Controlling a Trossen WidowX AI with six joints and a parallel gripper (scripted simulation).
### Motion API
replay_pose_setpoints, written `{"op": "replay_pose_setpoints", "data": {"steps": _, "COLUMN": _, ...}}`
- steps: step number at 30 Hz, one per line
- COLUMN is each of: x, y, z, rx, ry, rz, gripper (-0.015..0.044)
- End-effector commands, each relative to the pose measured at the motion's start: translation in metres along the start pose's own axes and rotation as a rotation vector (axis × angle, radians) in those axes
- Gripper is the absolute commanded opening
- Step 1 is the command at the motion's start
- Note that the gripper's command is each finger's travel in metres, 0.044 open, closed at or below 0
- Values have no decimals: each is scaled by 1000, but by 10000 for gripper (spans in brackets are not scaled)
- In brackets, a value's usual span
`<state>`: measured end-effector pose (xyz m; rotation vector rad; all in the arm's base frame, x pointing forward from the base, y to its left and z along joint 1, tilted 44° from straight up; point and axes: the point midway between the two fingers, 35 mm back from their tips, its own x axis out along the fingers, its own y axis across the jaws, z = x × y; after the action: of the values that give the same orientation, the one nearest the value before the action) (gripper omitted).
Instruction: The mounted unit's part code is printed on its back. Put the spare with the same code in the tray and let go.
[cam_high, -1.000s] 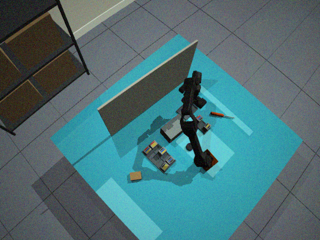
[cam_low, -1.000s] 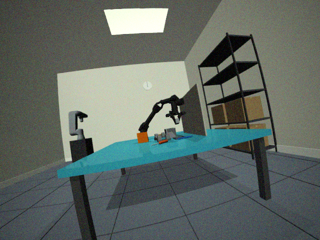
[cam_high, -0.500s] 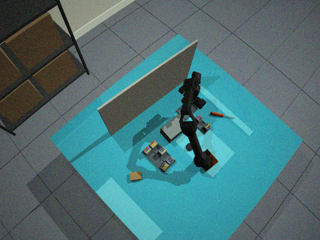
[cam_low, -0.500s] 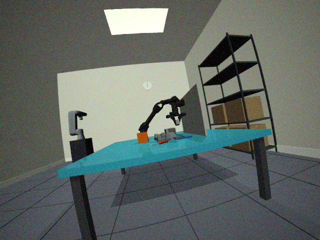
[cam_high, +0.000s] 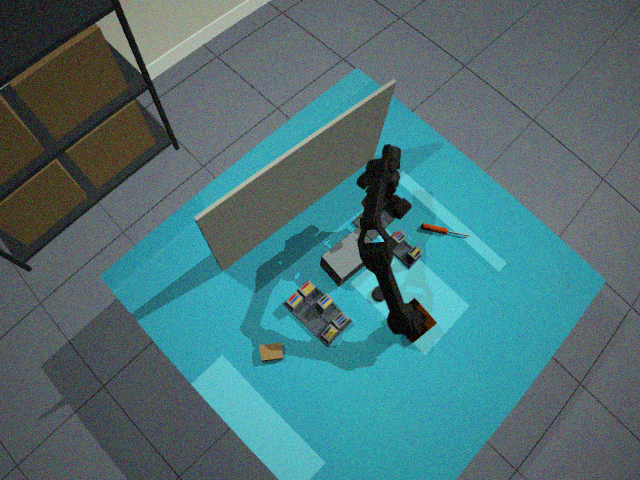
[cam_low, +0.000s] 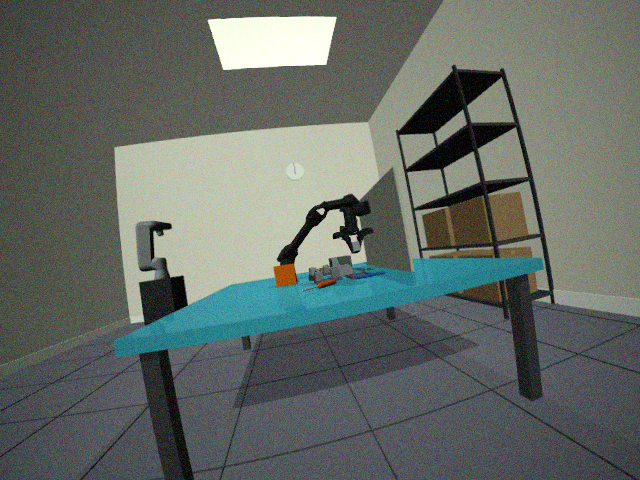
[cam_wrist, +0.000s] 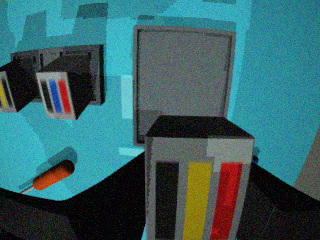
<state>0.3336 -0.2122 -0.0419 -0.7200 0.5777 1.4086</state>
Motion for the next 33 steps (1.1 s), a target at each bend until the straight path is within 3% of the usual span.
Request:
{"op": "replay_pose_setpoints", "data": {"steps": 1, "x": 5, "y": 0, "z": 0, "rx": 7, "ry": -6, "rz": -2, "gripper": 0}}
{"op": "replay_pose_setpoints", "data": {"steps": 33, "x": 29, "y": -1, "z": 0, "rx": 7, "ry": -6, "rz": -3, "gripper": 0}}
